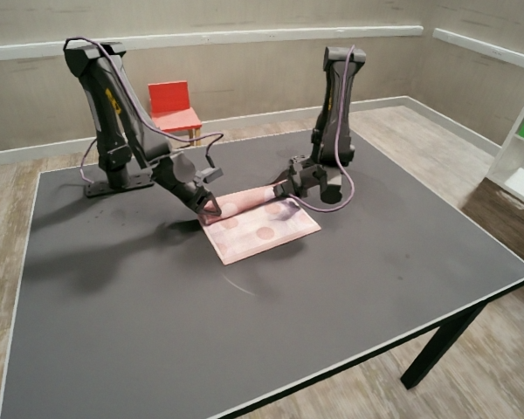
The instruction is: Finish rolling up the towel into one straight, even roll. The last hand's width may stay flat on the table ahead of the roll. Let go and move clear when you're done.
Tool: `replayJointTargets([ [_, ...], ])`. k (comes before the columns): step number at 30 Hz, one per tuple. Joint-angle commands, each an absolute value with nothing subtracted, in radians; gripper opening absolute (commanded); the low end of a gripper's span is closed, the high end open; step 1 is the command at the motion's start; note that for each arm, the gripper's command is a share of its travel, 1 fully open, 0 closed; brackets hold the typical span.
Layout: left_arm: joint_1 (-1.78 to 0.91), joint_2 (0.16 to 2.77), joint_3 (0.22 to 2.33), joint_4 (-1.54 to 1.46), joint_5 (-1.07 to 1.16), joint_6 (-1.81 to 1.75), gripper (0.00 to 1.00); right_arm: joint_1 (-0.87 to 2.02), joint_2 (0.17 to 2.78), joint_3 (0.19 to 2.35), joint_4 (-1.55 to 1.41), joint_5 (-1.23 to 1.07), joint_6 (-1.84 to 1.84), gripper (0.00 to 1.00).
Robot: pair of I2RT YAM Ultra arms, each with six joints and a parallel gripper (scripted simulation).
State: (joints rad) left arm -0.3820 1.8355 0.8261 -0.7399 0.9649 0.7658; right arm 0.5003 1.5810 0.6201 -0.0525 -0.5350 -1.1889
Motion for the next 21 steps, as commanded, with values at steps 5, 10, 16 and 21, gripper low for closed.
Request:
replayJointTargets([
  [5, -0.375, 1.829, 0.846, -0.769, 0.978, 0.780, 0.60, 0.509, 1.588, 0.650, -0.054, -0.536, -1.179, 0.36],
  [10, -0.375, 1.819, 0.850, -0.783, 0.978, 0.779, 0.71, 0.509, 1.588, 0.650, -0.054, -0.536, -1.179, 0.36],
  [16, -0.367, 1.812, 0.859, -0.810, 0.977, 0.792, 0.85, 0.508, 1.590, 0.654, -0.060, -0.538, -1.179, 0.36],
  [21, -0.305, 1.804, 0.900, -0.931, 0.962, 0.883, 0.85, 0.501, 1.606, 0.691, -0.121, -0.555, -1.175, 0.36],
])
